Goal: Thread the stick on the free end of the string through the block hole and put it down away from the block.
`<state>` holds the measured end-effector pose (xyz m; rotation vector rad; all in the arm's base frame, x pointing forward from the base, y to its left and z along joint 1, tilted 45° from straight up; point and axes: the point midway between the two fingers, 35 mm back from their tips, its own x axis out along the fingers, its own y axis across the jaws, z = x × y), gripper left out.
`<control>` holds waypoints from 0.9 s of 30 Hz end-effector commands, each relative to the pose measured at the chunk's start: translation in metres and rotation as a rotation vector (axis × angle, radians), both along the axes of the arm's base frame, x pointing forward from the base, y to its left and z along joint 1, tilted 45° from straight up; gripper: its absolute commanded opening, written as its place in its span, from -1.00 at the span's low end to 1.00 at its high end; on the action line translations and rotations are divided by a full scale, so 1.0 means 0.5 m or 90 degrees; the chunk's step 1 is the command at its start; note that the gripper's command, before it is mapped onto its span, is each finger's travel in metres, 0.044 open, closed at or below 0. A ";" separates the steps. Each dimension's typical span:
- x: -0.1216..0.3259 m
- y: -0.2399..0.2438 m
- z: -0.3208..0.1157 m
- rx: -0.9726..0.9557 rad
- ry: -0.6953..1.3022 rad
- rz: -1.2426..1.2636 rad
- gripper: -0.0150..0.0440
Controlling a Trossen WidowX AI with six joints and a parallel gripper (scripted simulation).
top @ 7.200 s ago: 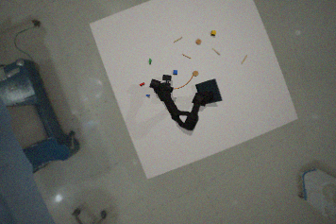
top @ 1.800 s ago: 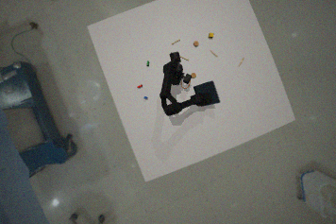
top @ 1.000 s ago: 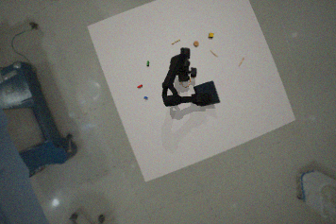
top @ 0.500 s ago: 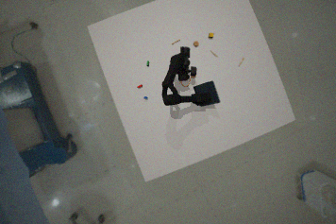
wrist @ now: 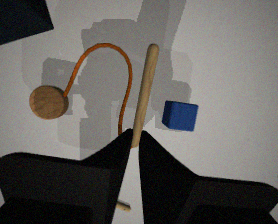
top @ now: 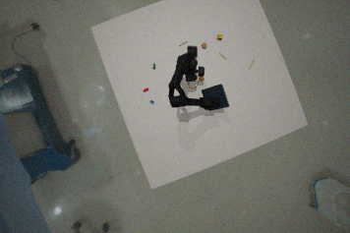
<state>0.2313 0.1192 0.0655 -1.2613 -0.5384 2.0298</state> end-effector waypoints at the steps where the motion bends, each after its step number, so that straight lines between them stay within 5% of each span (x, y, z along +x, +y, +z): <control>1: 0.012 -0.002 -0.002 -0.005 -0.005 -0.002 -0.49; 27: 0.077 -0.007 -0.014 -0.015 -0.028 -0.018 -0.49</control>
